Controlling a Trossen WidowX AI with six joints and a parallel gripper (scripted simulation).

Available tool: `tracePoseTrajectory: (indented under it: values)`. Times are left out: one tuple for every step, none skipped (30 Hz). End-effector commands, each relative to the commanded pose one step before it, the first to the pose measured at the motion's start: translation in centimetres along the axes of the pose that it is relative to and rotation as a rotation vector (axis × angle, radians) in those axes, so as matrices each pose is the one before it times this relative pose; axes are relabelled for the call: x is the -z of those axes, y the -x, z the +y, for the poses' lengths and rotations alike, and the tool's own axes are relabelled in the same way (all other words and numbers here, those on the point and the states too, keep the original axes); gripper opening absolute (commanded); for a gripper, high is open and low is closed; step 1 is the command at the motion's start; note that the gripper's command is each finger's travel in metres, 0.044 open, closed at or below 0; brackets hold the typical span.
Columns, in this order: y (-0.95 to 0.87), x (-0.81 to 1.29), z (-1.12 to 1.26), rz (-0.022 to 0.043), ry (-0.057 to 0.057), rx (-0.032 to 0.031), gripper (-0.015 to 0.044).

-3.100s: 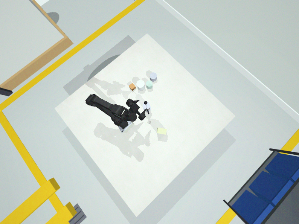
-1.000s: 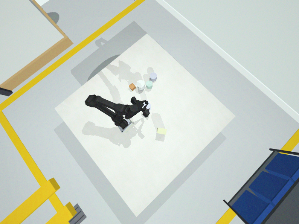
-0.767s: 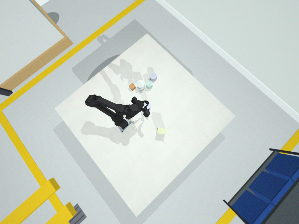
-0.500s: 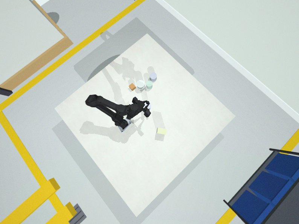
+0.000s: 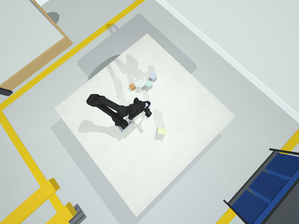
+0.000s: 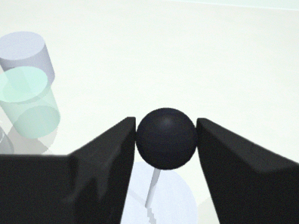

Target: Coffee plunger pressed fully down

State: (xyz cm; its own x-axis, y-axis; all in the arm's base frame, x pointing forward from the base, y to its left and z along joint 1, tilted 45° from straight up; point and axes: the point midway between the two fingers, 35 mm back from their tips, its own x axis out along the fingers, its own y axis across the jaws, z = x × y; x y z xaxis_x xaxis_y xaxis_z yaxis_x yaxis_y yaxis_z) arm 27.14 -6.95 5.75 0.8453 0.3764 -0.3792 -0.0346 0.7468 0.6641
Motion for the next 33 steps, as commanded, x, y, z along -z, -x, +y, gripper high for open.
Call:
tracePoseTrajectory:
  values:
    - [-0.694, 2.665, 0.019, 0.04842, -0.0488, -0.00073, 0.0113]
    - [-0.110, 0.122, 0.002, -0.00049, -0.0002, -0.00027, 0.0113]
    - [-0.110, 0.120, 0.003, -0.00053, -0.0002, -0.00030, 0.0113]
    - [-0.110, 0.117, 0.005, -0.00057, -0.0002, -0.00033, 0.0113]
    - [-0.111, 0.114, 0.006, -0.00060, -0.0002, -0.00037, 0.0113]
    - [-0.112, 0.111, 0.008, -0.00064, -0.0003, -0.00041, 0.0113]
    - [-0.114, 0.107, 0.010, -0.00068, -0.0003, -0.00044, 0.0113]
    - [-0.116, 0.103, 0.011, -0.00072, -0.0003, -0.00049, 0.0113]
    - [-0.120, 0.099, 0.012, -0.00076, -0.0003, -0.00053, 0.0113]
    - [-0.125, 0.093, 0.014, -0.00081, -0.0003, -0.00058, 0.0113]
    - [-0.133, 0.086, 0.015, -0.00086, -0.0004, -0.00063, 0.0113]
    - [-0.143, 0.077, 0.016, -0.00092, -0.0004, -0.00069, 0.0113]
    - [-0.158, 0.063, 0.016, -0.00098, -0.0004, -0.00075, 0.0113]
    - [-0.143, 0.032, 0.011, -0.00080, -0.0003, -0.00063, 0.0113]
    - [-0.161, 0.006, 0.008, -0.00079, -0.0003, -0.00063, 0.0113]
    - [-0.137, -0.023, 0.000, -0.00054, -0.0002, -0.00045, 0.0113]
    - [-0.116, -0.042, -0.005, -0.00034, -0.0001, -0.00030, 0.0113]
    - [-0.100, -0.049, -0.009, -0.00021, 0.0000, -0.00021, 0.0113]
    - [-0.087, -0.051, -0.012, -0.00014, 0.0000, -0.00017, 0.0113]
    - [-0.076, -0.049, -0.014, -0.00010, 0.0000, -0.00015, 0.0113]
    - [-0.090, -0.063, -0.023, -0.00010, 0.0001, -0.00019, 0.0113]
    - [-0.075, -0.056, -0.025, -0.00007, 0.0001, -0.00017, 0.0113]
    - [-0.058, -0.045, -0.024, -0.00005, 0.0001, -0.00014, 0.0113]
    - [-0.046, -0.036, -0.025, -0.00004, 0.0001, -0.00013, 0.0113]
    - [-0.038, -0.031, -0.026, -0.00003, 0.0001, -0.00011, 0.0113]
    - [-0.032, -0.027, -0.026, -0.00002, 0.0001, -0.00010, 0.0113]
    - [-0.027, -0.023, -0.024, -0.00002, 0.0001, -0.00008, 0.0113]
    - [-0.031, -0.028, -0.033, -0.00002, 0.0001, -0.00010, 0.0113]
    - [-0.014, -0.015, -0.022, -0.00001, 0.0001, -0.00006, 0.0113]
    - [-0.008, -0.011, -0.017, -0.00001, 0.0000, -0.00003, 0.0113]
    - [-0.006, -0.010, -0.016, -0.00001, 0.0000, -0.00002, 0.0113]
    - [-0.004, -0.010, -0.017, -0.00001, 0.0000, -0.00003, 0.0113]
    - [-0.003, -0.010, -0.018, -0.00001, 0.0000, -0.00003, 0.0113]
